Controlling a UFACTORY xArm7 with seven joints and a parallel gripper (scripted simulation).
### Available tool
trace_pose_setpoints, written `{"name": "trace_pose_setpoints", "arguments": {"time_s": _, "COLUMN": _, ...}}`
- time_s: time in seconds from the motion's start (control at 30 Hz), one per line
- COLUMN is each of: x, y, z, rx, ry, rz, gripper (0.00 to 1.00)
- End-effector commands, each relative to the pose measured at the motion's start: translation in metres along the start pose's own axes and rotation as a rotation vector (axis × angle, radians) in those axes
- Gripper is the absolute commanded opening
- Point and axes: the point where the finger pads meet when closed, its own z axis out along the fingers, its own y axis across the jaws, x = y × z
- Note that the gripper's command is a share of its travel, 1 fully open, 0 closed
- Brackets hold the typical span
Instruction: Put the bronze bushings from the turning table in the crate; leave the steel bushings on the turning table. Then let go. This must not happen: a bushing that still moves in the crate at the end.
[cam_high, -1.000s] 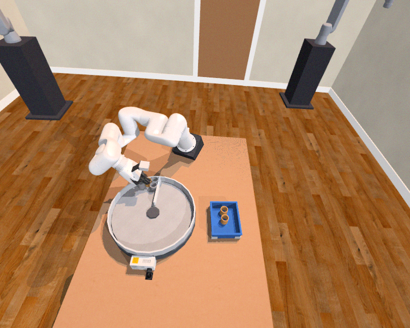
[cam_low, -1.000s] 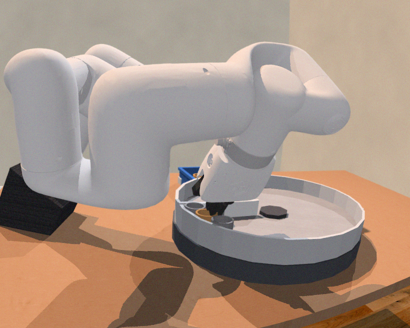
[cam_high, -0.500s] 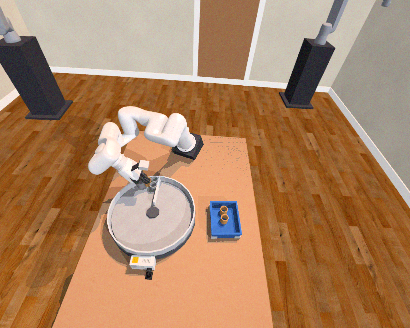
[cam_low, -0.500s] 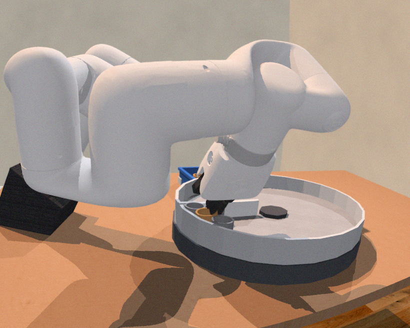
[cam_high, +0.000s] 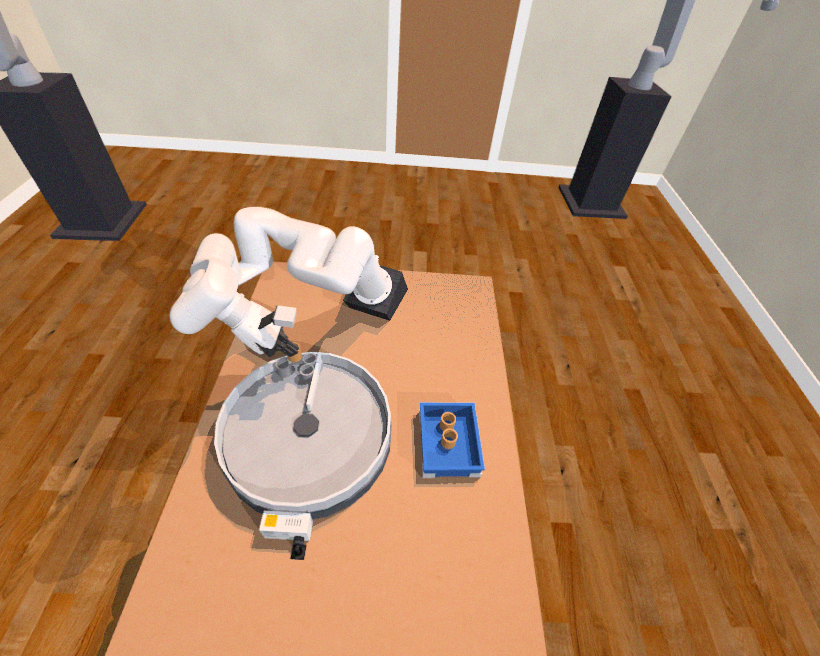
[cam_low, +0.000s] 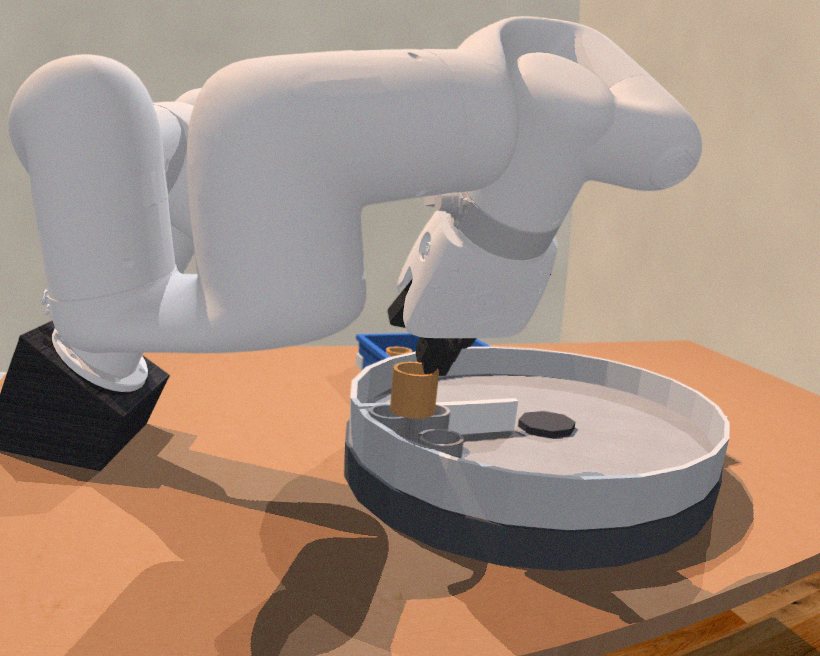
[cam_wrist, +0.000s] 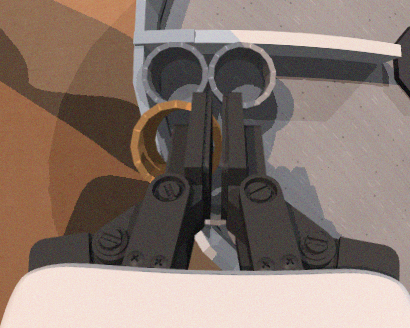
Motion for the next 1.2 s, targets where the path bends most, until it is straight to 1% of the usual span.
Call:
{"name": "trace_pose_setpoints", "arguments": {"time_s": 0.0, "x": 0.008, "y": 0.001, "z": -0.011, "rx": -0.003, "ry": -0.002, "rz": -0.001, "gripper": 0.0}}
{"name": "trace_pose_setpoints", "arguments": {"time_s": 0.53, "x": 0.01, "y": 0.001, "z": -0.013, "rx": -0.003, "ry": -0.002, "rz": -0.001, "gripper": 0.0}}
{"name": "trace_pose_setpoints", "arguments": {"time_s": 0.67, "x": 0.013, "y": 0.003, "z": -0.01, "rx": -0.001, "ry": -0.002, "rz": -0.004, "gripper": 0.0}}
{"name": "trace_pose_setpoints", "arguments": {"time_s": 0.77, "x": 0.021, "y": 0.009, "z": -0.004, "rx": 0.005, "ry": -0.002, "rz": -0.011, "gripper": 0.0}}
{"name": "trace_pose_setpoints", "arguments": {"time_s": 0.87, "x": 0.036, "y": 0.019, "z": 0.009, "rx": 0.017, "ry": -0.002, "rz": -0.025, "gripper": 0.0}}
{"name": "trace_pose_setpoints", "arguments": {"time_s": 0.93, "x": 0.036, "y": 0.019, "z": 0.009, "rx": 0.017, "ry": -0.002, "rz": -0.025, "gripper": 0.0}}
{"name": "trace_pose_setpoints", "arguments": {"time_s": 1.07, "x": 0.065, "y": 0.038, "z": 0.034, "rx": 0.039, "ry": -0.003, "rz": -0.051, "gripper": 0.0}}
{"name": "trace_pose_setpoints", "arguments": {"time_s": 1.17, "x": 0.078, "y": 0.046, "z": 0.045, "rx": 0.049, "ry": -0.003, "rz": -0.063, "gripper": 0.0}}
